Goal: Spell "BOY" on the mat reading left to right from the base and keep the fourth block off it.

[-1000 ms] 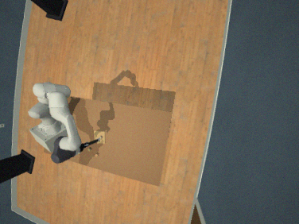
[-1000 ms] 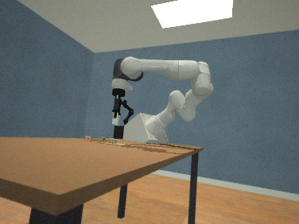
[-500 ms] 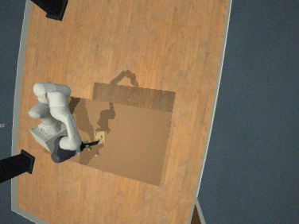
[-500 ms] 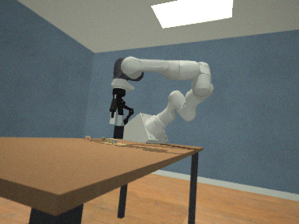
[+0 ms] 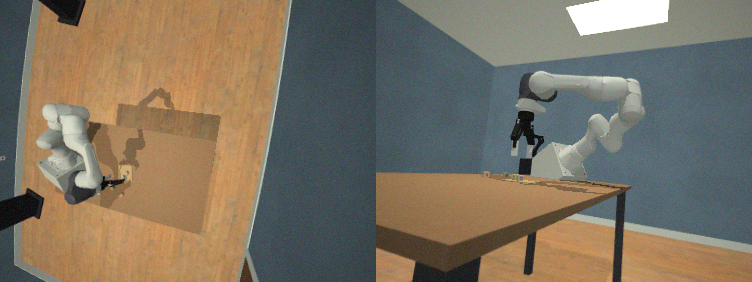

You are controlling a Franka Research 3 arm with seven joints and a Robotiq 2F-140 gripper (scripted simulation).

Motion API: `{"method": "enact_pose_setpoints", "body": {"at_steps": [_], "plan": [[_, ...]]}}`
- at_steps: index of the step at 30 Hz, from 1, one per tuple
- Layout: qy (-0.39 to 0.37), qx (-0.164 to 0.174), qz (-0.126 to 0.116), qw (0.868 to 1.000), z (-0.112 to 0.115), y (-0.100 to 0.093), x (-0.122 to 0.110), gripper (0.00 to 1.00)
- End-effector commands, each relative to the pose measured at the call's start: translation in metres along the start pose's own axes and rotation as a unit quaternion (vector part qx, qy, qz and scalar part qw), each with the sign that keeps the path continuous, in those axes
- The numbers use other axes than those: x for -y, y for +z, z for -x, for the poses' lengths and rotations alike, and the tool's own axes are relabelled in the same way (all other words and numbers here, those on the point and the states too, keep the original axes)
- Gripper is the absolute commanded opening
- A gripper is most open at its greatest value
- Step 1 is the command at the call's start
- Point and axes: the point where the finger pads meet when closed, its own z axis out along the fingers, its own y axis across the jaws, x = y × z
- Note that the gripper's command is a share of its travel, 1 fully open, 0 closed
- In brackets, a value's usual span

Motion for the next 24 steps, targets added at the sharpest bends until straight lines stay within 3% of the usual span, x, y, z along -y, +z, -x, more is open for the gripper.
{"method": "enact_pose_setpoints", "body": {"at_steps": [1, 24], "plan": [[0.07, -0.001, 0.001, 0.998, -0.0005, 0.0005, 0.0001, 1.0], [0.216, 0.002, 0.001, 0.976, -0.0041, -0.0005, -0.0034, 1.0]]}}
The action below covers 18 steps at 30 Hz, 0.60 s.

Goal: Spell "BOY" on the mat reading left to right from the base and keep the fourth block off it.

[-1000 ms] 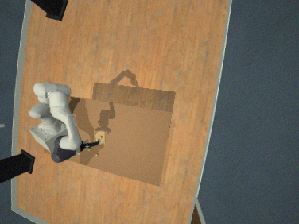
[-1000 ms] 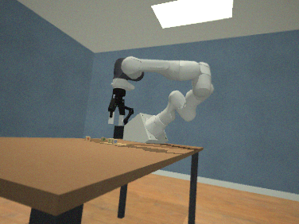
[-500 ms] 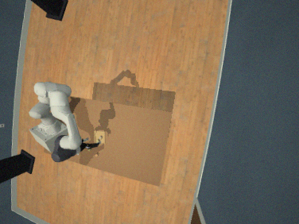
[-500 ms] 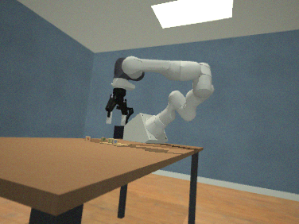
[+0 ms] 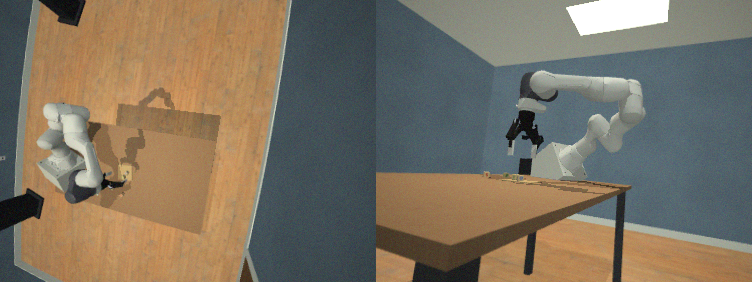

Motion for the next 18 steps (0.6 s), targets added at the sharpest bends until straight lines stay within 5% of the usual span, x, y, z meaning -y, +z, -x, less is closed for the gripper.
{"method": "enact_pose_setpoints", "body": {"at_steps": [1, 18], "plan": [[0.07, -0.001, 0.001, 0.998, -0.0004, 0.0004, 0.0002, 1.0], [0.179, 0.002, 0.002, 0.984, -0.0037, -0.0005, -0.0015, 1.0]]}}
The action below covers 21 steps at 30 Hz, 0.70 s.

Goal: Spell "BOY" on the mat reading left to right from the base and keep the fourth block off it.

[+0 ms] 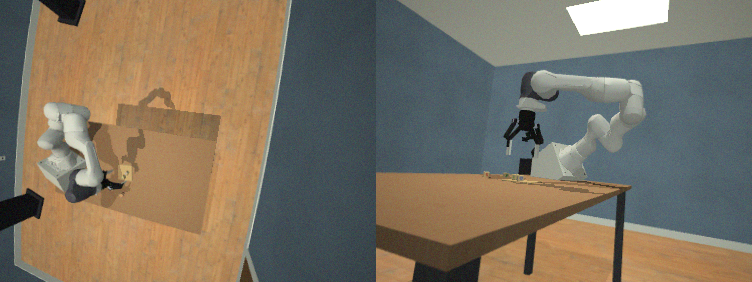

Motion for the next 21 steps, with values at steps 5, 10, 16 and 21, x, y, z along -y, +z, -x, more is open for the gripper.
{"method": "enact_pose_setpoints", "body": {"at_steps": [5, 10, 16, 21], "plan": [[0.096, 0.0, 0.001, 0.995, -0.0011, 0.0001, 0.0001, 1.0], [0.106, 0.0, 0.001, 0.994, -0.0014, 0.0, 0.0, 1.0], [0.106, 0.0, 0.001, 0.994, -0.0014, 0.0, 0.0, 0.37], [0.106, 0.0, 0.001, 0.994, -0.0014, 0.0, 0.0, 0.37]]}}
